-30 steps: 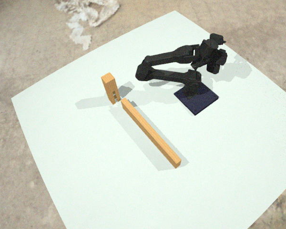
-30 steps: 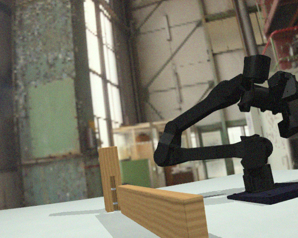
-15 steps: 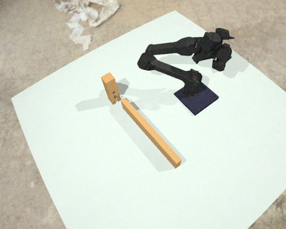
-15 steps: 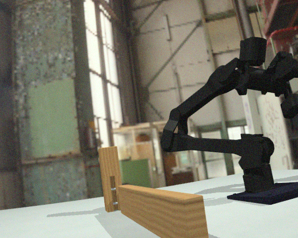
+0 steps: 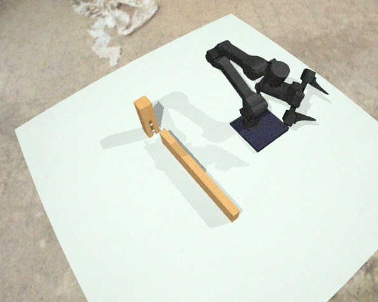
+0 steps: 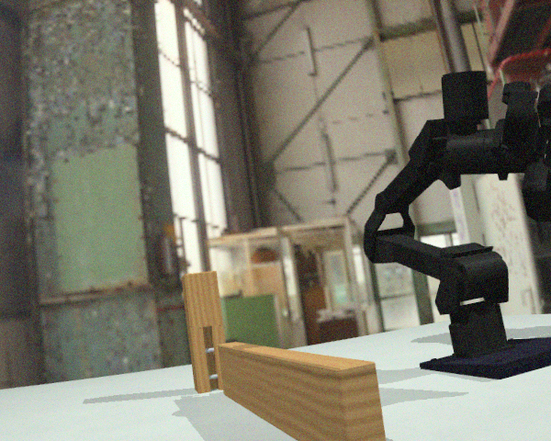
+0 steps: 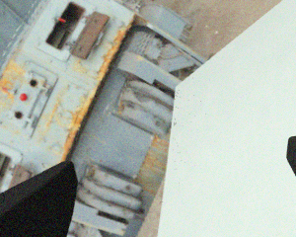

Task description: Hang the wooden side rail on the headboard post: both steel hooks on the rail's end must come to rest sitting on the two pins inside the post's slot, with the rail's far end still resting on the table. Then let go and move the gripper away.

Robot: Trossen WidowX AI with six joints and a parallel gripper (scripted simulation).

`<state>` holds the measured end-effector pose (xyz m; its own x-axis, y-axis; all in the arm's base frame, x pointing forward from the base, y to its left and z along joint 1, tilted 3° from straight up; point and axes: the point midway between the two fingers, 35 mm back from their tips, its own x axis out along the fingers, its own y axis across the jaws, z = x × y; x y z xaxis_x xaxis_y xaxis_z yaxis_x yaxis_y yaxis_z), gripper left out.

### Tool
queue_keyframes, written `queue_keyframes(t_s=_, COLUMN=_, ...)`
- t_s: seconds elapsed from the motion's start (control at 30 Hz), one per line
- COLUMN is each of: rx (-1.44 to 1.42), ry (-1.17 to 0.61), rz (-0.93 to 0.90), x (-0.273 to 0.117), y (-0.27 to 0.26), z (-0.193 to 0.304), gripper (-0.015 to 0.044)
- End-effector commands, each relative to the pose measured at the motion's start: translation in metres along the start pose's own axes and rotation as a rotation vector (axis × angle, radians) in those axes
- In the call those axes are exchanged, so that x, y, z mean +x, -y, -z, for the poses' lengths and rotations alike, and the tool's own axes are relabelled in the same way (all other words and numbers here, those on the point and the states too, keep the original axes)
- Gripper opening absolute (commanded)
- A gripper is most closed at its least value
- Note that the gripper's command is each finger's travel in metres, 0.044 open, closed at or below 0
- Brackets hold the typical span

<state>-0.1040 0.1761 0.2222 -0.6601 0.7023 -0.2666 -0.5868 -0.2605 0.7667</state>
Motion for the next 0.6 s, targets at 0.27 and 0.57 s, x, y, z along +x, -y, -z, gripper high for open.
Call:
queue_keyframes(t_s=0.27, rx=-0.070, ry=0.430, rz=0.444, x=-0.043, y=0.106, z=-0.077, gripper=0.0440)
queue_keyframes(t_s=0.57, rx=-0.096, ry=0.676, rz=0.857, x=-0.126, y=0.176, z=-0.099, gripper=0.0440)
